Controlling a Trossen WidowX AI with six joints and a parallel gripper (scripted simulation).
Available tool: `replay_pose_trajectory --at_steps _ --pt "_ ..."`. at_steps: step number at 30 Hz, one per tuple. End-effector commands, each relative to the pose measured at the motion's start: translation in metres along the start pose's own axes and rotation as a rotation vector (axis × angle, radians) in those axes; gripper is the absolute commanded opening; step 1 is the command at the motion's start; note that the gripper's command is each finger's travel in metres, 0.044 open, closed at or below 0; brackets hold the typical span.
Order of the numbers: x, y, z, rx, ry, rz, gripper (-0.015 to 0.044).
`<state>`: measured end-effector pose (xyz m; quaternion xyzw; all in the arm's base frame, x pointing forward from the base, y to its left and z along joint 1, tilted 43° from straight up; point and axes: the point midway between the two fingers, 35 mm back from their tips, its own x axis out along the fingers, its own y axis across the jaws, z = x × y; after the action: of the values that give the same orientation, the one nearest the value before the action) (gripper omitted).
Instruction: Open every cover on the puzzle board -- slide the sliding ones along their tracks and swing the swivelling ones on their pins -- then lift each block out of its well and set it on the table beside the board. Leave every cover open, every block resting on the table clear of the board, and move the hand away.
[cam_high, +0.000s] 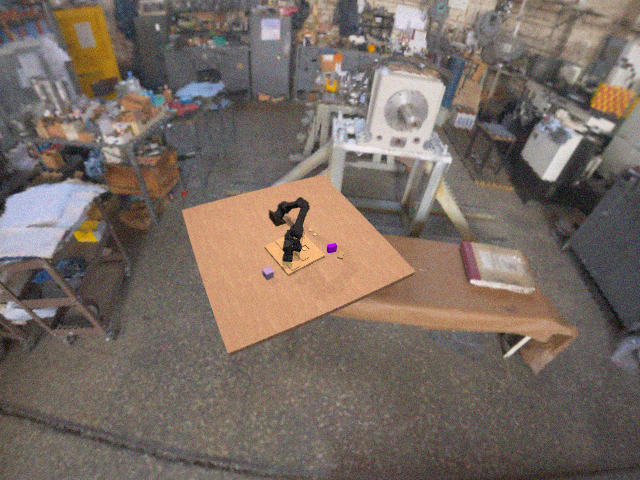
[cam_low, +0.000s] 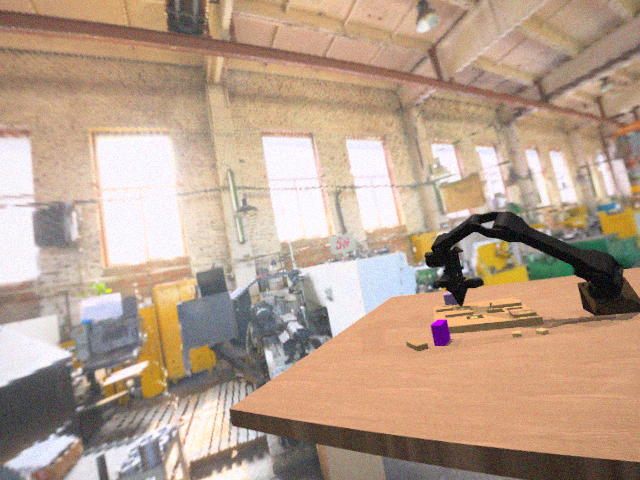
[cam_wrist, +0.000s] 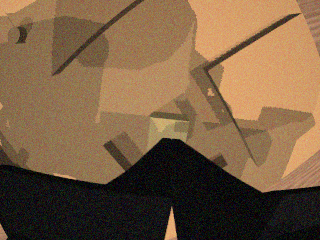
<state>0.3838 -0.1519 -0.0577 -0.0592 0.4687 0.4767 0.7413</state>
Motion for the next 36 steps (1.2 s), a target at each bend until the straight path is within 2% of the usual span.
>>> replay_pose_trajectory --at_steps 1,36 --pt "0.005 0.0 0.001 0.004 -0.005 0.002 0.0" --pt "0.014 -0.002 -0.014 0.039 -0.005 0.002 0.0"
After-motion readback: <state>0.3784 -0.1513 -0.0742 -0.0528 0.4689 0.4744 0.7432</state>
